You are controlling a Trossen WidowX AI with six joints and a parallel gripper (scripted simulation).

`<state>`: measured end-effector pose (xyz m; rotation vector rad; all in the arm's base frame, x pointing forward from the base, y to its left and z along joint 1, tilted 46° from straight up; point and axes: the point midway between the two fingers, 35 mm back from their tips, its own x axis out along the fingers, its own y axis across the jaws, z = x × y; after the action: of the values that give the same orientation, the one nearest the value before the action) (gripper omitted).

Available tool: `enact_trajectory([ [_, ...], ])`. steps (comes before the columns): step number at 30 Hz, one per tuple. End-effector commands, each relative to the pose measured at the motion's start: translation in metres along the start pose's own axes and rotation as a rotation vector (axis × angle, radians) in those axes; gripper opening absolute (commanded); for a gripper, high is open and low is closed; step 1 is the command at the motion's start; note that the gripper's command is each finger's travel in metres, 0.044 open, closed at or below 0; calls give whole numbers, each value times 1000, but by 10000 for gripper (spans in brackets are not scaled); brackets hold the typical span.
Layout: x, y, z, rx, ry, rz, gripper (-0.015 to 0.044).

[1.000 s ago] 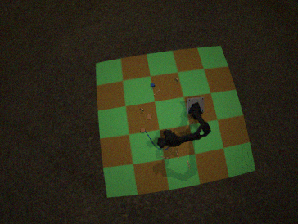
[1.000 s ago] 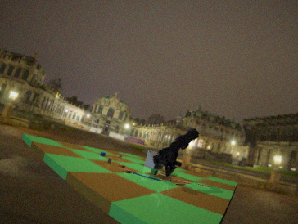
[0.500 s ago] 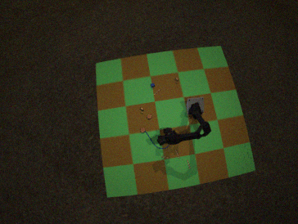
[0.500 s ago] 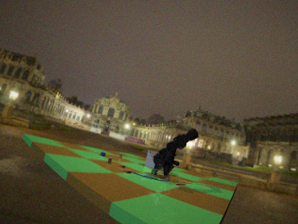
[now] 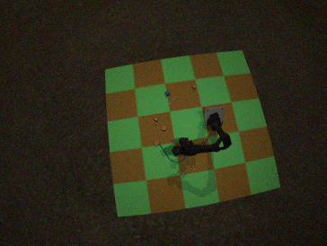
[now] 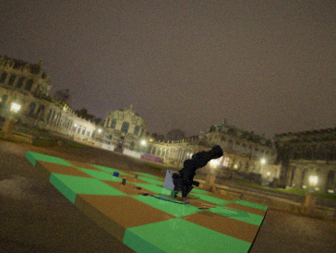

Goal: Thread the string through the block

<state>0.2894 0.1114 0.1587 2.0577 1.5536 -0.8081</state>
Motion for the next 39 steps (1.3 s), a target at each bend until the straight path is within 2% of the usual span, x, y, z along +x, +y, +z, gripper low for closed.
enact_trajectory([
  [1, 0, 0, 6, -3, 2, -2, 0],
  [25, 1, 0, 41, -2, 0, -2, 0],
  [29, 0, 0, 38, 2, -2, -1, 105],
  [31, 0, 0, 38, 2, -2, -1, 124],
  [33, -10, 2, 39, 2, -6, 0, 124],
  [37, -69, 2, 39, 3, -9, -2, 124],
  [39, -79, 1, 38, 3, -6, -2, 124],
])
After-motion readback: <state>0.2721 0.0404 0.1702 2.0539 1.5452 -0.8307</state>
